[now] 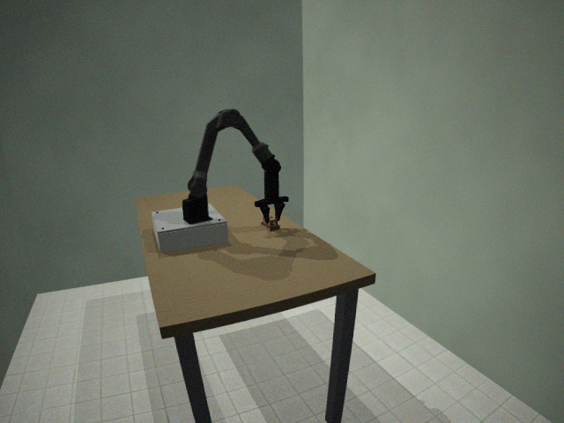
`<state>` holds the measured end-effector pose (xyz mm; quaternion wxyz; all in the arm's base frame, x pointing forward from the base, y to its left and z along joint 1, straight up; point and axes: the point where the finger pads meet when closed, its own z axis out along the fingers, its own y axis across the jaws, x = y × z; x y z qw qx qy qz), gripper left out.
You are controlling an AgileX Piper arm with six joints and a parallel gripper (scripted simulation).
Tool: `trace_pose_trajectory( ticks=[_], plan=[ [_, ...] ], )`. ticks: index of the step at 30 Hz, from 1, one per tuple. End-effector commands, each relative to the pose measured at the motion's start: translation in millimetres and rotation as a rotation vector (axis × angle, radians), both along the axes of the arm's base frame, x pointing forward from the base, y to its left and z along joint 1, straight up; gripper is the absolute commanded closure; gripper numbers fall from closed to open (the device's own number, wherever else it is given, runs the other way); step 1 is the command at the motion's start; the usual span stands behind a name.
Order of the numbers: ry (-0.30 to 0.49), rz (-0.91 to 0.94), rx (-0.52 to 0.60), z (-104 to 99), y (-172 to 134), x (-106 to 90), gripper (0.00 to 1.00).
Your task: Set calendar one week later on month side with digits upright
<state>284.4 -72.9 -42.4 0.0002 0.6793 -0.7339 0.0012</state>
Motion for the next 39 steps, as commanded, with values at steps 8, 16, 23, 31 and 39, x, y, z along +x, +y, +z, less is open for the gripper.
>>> trace_pose_trajectory(
  ticks=[8, 16, 23, 31, 39],
  plan=[
    [0.002, 0.0, 0.0, -10.6, 0.0, -0.3, 0.38],
    [0.0, 0.0, 0.0, -12.7, -0.1, 0.0, 0.38],
    [0.0, 0.0, 0.0, -12.7, -0.1, 0.0, 0.38],
    [0.0, 0.0, 0.0, -12.8, -0.1, 0.0, 0.38],
    [0.0, 0.0, 0.0, -12.7, -0.1, 0.0, 0.38]
  ],
)
